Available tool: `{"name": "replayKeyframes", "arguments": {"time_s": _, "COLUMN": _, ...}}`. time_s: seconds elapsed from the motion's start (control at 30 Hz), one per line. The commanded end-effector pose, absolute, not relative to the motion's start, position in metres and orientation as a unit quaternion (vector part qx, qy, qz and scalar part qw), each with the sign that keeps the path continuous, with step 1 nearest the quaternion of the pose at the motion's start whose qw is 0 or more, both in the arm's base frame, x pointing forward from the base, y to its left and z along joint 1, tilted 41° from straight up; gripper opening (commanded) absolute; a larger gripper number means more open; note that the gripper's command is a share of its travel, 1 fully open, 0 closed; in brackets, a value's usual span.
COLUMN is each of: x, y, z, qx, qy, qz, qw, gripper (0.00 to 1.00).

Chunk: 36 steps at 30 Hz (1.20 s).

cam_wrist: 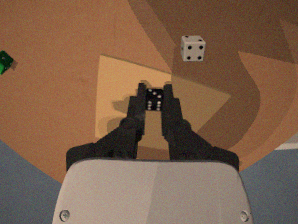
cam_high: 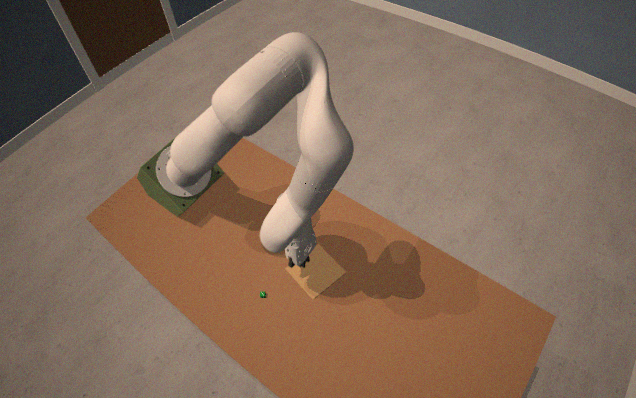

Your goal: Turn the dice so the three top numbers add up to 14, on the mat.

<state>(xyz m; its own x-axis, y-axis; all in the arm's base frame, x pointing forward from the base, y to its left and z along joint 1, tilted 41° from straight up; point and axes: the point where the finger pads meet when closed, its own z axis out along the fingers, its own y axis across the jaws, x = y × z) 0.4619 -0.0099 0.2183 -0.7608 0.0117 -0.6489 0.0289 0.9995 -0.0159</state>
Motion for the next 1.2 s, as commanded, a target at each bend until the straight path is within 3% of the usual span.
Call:
{"name": "replayKeyframes", "arguments": {"time_s": 0.0, "x": 0.4624, "y": -0.0099, "z": 0.2182, "qx": 0.011, "qy": 0.938, "qz": -0.012, "qw": 0.346, "gripper": 0.11}}
{"name": "replayKeyframes", "arguments": {"time_s": 1.17, "x": 0.4645, "y": -0.0100, "z": 0.2158, "qx": 0.011, "qy": 0.938, "qz": -0.012, "qw": 0.346, "gripper": 0.11}}
